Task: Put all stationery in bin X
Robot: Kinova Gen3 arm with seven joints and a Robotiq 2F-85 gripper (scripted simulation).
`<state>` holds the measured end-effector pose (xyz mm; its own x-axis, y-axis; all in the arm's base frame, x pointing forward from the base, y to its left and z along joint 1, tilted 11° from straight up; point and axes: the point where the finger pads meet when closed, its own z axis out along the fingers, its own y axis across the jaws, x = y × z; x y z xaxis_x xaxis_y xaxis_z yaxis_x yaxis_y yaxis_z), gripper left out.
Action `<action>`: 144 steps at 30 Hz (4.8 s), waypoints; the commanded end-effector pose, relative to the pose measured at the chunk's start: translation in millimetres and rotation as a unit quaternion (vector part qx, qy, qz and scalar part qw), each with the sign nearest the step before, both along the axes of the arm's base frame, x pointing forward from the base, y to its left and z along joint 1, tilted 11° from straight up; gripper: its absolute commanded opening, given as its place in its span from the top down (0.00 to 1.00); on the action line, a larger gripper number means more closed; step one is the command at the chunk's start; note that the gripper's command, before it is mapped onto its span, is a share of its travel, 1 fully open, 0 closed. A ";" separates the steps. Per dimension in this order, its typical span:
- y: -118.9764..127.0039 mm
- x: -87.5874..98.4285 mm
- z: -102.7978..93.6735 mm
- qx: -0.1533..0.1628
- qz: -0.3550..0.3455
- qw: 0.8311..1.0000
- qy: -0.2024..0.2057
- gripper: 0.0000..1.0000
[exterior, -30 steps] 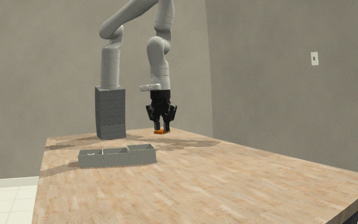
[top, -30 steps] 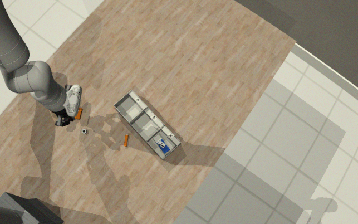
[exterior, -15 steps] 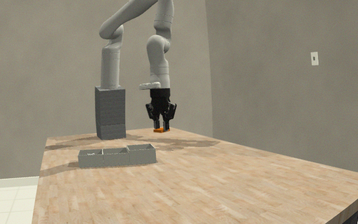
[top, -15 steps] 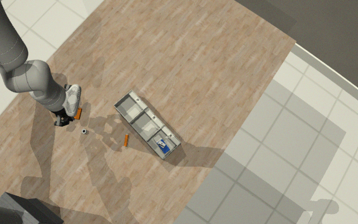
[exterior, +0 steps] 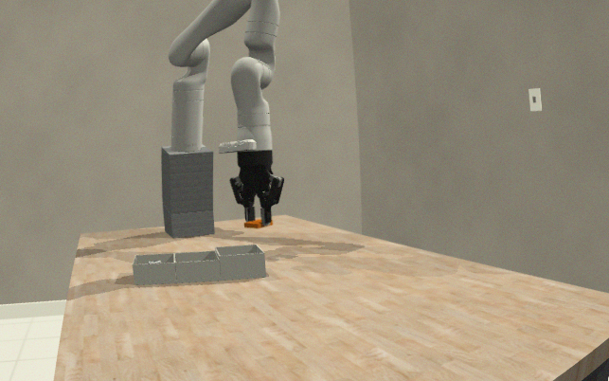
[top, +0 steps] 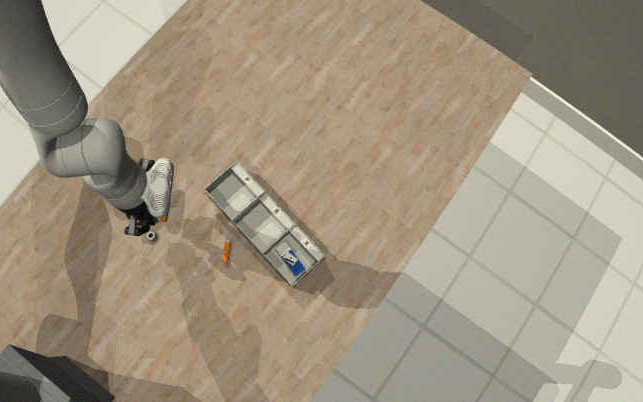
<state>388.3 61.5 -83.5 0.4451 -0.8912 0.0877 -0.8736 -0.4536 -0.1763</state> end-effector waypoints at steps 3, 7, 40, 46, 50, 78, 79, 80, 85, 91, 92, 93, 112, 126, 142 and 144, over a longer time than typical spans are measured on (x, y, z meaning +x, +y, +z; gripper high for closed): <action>-39.1 11.8 2.9 0.002 -0.021 1.000 -0.001 0.65; -50.7 15.0 3.6 0.002 -0.021 1.000 -0.002 0.65; -196.6 55.0 12.3 0.016 -0.094 0.995 -0.002 0.65; -231.3 64.6 14.4 0.046 -0.239 0.970 -0.002 0.65; -254.5 70.9 15.8 0.065 -0.333 0.941 -0.002 0.65; -256.4 71.5 15.9 0.159 -0.795 0.585 -0.002 0.65; -256.4 71.5 15.9 0.162 -0.809 0.565 -0.002 0.65; -256.4 71.5 15.9 0.165 -0.823 0.544 -0.002 0.65; -256.4 71.5 15.9 0.178 -0.883 0.435 -0.001 0.65; -255.5 71.9 16.0 0.179 -0.888 0.423 -0.001 0.65; -255.4 71.9 16.0 0.179 -0.888 0.423 -0.001 0.65; -255.3 72.0 16.0 0.179 -0.888 0.423 -0.001 0.65; -255.8 75.1 0.3 0.179 -0.888 0.423 -0.001 0.65; -255.8 75.8 -11.2 0.179 -0.888 0.423 -0.001 0.65; -256.2 76.5 -11.0 0.179 -0.888 0.423 -0.002 0.54; -256.2 76.5 -11.0 0.179 -0.888 0.423 -0.002 0.54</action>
